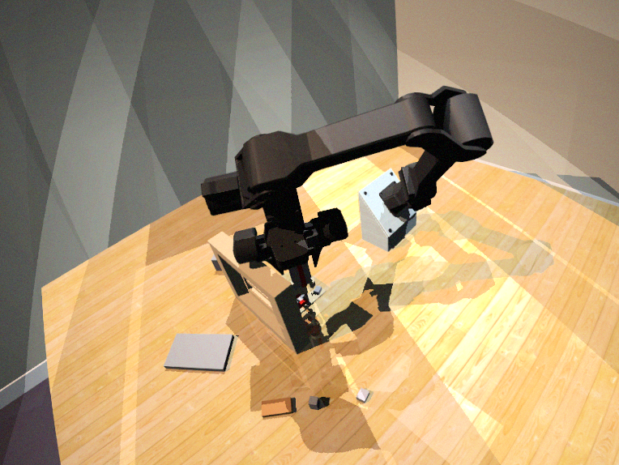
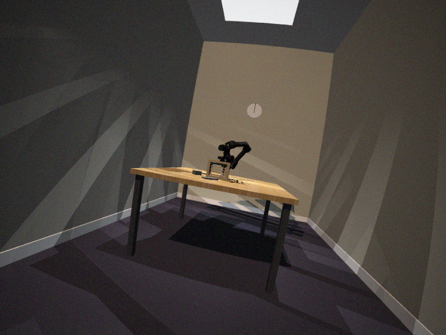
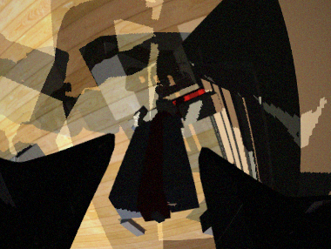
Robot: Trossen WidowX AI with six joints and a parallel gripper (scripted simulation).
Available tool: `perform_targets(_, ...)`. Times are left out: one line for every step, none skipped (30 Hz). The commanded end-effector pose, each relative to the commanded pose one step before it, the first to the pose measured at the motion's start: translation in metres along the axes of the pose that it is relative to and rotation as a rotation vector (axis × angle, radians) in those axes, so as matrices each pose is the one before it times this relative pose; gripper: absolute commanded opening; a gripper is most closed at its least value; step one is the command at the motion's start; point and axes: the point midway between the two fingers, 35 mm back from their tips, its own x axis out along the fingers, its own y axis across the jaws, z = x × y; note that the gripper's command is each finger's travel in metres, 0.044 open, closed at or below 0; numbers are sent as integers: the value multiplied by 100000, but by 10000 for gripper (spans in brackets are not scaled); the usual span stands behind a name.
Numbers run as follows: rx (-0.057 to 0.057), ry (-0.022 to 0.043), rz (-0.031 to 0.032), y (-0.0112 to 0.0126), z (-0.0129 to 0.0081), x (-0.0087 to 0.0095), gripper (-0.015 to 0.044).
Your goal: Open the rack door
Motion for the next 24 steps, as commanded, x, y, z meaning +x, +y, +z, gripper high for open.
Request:
perform_targets(17652, -12, -152, -18, -10, -19, 283)
perform_targets(4955, 0, 1, 0, 0, 0, 283)
perform_targets(4955, 0, 1, 0, 0, 0, 283)
perform_targets(4955, 0, 1, 0, 0, 0, 283)
perform_targets(4955, 0, 1, 1, 0, 0, 283)
perform_targets(4955, 0, 1, 1, 0, 0, 283)
perform_targets(4955, 0, 1, 1, 0, 0, 283)
perform_targets(4954, 0, 1, 1, 0, 0, 283)
perform_targets(4955, 0, 1, 1, 0, 0, 283)
perform_targets(4955, 0, 1, 1, 0, 0, 283)
perform_targets(4955, 1, 1, 1, 0, 0, 283)
perform_targets(4955, 1, 1, 1, 0, 0, 283)
perform_targets(4955, 1, 1, 1, 0, 0, 283)
perform_targets(4955, 1, 1, 1, 0, 0, 283)
perform_targets(4955, 1, 1, 1, 0, 0, 283)
perform_targets(4955, 1, 1, 1, 0, 0, 283)
perform_targets(4955, 1, 1, 1, 0, 0, 283)
perform_targets(4954, 1, 1, 1, 0, 0, 283)
perform_targets(4955, 1, 1, 1, 0, 0, 283)
perform_targets(4955, 1, 1, 1, 0, 0, 283)
perform_targets(4955, 1, 1, 1, 0, 0, 283)
perform_targets(4955, 1, 1, 1, 0, 0, 283)
perform_targets(4955, 1, 1, 1, 0, 0, 283)
perform_targets(4955, 1, 1, 0, 0, 0, 283)
